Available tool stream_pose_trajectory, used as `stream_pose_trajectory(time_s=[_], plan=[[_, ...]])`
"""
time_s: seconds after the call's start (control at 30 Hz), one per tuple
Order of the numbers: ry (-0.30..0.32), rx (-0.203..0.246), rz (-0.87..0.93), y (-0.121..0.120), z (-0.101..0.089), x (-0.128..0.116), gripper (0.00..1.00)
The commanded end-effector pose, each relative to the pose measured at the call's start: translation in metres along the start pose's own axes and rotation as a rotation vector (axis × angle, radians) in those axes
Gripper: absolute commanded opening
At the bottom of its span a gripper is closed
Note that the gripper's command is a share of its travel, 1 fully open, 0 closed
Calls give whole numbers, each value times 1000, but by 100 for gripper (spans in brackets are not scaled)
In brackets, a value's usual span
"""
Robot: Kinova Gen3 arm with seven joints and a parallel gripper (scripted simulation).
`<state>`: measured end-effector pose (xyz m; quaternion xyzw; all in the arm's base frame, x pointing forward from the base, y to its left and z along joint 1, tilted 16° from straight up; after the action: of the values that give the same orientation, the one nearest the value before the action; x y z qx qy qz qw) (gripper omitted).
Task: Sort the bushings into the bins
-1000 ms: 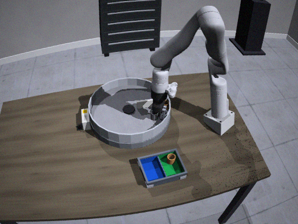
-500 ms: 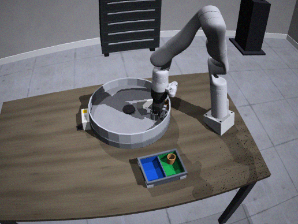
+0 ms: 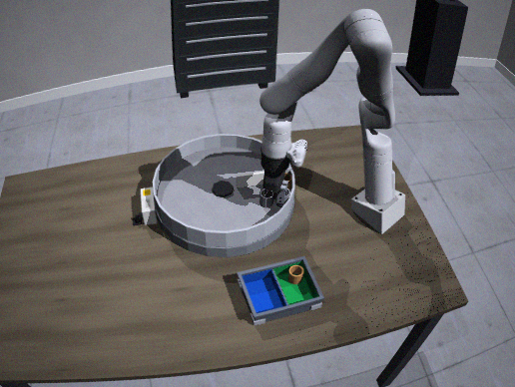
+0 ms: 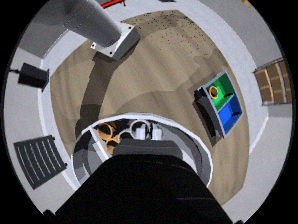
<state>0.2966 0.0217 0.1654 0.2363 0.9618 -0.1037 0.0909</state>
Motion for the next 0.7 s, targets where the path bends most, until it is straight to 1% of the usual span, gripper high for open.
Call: stream_pose_trajectory(time_s=[0.0,0.67], plan=[[-1,-1,0,0,-1,0,0],[-1,-1,0,0,-7,0,0]])
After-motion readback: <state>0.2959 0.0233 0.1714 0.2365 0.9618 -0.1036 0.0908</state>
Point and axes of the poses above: the point where the finger pads meet when closed, its own z axis out along the fingers, its own y axis across the jaws, x = y × z, the point moved 8 cm from there along -z, back along the fingers, and after that the axes turned 2 degrees about -z, right-handed, at the moved point
